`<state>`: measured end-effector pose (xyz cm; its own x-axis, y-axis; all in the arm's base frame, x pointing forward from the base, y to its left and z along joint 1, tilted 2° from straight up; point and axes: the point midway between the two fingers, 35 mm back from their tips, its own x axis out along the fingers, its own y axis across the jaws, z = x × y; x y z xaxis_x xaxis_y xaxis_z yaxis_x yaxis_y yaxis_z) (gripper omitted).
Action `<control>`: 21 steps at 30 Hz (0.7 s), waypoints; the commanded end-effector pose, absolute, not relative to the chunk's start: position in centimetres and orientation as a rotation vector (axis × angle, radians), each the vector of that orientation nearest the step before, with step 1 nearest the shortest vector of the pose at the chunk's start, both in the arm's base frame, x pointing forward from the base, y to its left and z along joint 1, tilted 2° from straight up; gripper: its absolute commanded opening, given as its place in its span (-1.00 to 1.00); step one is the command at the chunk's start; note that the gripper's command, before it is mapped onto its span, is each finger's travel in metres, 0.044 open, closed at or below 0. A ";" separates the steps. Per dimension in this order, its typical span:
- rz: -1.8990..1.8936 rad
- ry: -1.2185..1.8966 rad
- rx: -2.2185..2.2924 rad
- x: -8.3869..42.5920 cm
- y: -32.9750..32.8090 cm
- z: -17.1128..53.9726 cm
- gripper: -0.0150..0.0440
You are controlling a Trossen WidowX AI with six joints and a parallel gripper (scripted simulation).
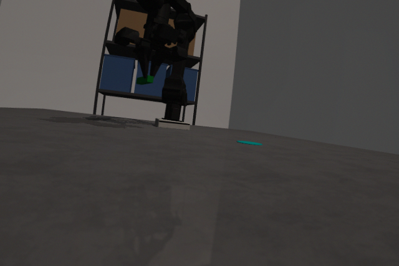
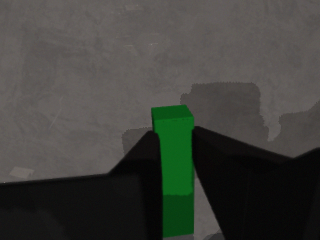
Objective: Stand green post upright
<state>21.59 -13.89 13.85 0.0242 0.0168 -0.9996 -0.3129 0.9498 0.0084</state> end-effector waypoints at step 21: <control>0.419 1.499 -0.396 26.7 -9.9 15.0 -0.42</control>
<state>25.87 -10.57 14.84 0.0284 0.0178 -0.9994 -0.4773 0.8788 0.0021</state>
